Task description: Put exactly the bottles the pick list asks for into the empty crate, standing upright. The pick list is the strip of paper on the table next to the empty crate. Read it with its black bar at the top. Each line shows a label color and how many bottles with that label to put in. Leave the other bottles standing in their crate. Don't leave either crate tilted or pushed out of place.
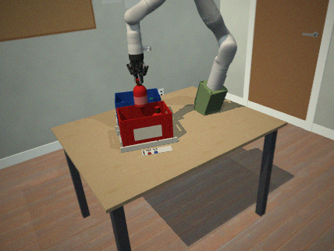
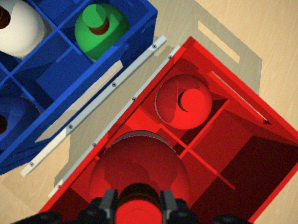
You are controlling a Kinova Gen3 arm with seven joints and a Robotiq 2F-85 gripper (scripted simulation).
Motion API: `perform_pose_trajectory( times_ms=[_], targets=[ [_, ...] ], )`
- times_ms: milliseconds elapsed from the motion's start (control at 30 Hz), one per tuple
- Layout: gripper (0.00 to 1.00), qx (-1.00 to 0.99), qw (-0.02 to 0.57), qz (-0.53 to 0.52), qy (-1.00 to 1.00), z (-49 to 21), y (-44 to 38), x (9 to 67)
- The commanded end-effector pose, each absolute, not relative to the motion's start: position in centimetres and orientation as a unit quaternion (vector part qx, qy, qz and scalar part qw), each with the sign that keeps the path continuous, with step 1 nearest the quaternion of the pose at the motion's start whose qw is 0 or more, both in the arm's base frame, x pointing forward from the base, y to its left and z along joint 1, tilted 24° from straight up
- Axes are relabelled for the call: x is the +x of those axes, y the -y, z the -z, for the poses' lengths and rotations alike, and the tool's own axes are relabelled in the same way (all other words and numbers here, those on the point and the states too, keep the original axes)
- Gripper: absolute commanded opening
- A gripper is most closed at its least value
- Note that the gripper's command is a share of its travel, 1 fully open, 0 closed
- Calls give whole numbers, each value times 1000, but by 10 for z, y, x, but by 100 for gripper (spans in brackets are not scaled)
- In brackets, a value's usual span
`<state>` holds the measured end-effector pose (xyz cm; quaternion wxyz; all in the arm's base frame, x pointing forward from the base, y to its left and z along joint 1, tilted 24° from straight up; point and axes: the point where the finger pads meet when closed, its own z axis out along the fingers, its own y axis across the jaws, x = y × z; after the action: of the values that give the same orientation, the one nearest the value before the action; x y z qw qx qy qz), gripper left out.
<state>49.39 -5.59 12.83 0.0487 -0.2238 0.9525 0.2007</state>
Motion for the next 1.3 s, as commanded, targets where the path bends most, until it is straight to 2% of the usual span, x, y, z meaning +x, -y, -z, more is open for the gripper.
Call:
perform_pose_trajectory(
  times_ms=[0,1267],
  targets=[
    [10,-224,50,-200,-953,-127,55,494],
    [10,-224,50,-200,-953,-97,43,495]
  ],
)
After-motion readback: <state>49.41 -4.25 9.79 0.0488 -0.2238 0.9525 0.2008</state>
